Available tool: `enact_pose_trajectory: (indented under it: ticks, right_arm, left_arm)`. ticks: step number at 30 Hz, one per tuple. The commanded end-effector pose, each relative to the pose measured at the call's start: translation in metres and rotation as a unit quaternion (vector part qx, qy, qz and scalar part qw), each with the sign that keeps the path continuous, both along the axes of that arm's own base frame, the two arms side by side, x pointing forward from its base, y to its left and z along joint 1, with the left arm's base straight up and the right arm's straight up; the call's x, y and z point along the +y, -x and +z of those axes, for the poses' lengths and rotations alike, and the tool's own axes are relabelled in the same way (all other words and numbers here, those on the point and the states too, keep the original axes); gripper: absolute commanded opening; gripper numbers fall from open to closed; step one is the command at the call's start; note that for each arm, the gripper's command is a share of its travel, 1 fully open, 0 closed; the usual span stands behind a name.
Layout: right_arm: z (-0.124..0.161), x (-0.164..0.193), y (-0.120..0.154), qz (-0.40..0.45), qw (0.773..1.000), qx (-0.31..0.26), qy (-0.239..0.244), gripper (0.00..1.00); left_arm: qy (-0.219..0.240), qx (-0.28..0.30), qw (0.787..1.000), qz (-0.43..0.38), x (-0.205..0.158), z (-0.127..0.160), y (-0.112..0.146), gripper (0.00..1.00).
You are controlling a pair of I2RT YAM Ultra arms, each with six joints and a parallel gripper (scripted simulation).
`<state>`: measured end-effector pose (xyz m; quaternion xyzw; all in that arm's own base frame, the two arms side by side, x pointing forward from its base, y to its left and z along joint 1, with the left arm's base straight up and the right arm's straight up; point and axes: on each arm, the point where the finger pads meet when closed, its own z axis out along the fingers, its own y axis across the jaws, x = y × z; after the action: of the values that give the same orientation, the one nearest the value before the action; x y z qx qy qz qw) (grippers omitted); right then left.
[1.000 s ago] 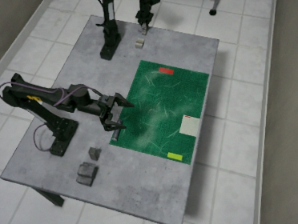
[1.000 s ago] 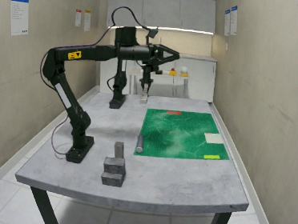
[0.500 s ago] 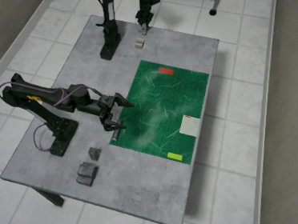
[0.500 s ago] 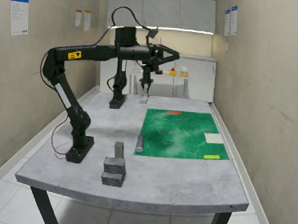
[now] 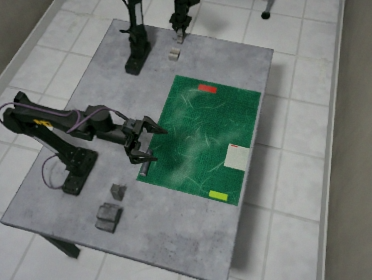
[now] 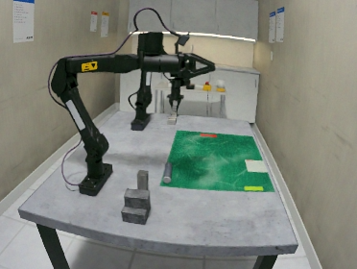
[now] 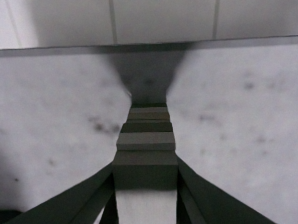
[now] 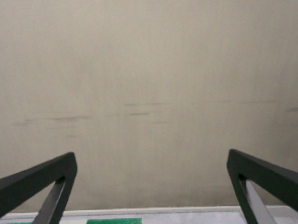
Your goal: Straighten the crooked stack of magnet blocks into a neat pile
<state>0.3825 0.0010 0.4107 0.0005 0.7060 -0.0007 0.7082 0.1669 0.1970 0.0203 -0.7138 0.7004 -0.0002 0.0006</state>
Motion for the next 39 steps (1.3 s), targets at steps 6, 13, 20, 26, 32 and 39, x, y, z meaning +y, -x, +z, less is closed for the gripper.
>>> enact_pose_trajectory:
  ticks: [6,13,20,26,32,39]
  right_arm:
    - [0.023,-0.004,0.006,-0.008,1.0,-0.022,0.004,1.0]
    - [0.023,-0.004,0.006,-0.008,1.0,-0.022,0.004,1.0]
    - [0.023,-0.004,0.006,-0.008,1.0,-0.022,0.004,1.0]
    - [0.023,-0.004,0.006,-0.008,1.0,-0.022,0.004,1.0]
    - [0.023,-0.004,0.006,-0.008,1.0,-0.022,0.004,1.0]
    - [0.023,-0.004,0.006,-0.008,1.0,-0.022,0.004,1.0]
  left_arm:
    - [-0.015,-0.008,1.0,-0.004,0.003,0.009,-0.002,0.29]
    - [-0.015,-0.008,1.0,-0.004,0.003,0.009,-0.002,0.29]
    - [-0.015,-0.008,1.0,-0.004,0.003,0.009,-0.002,0.29]
    - [-0.015,-0.008,1.0,-0.003,0.003,0.009,-0.002,0.62]
    - [-0.015,-0.008,1.0,-0.003,0.003,0.009,-0.002,0.62]
    - [-0.011,-0.002,1.0,0.009,0.006,0.026,0.004,0.62]
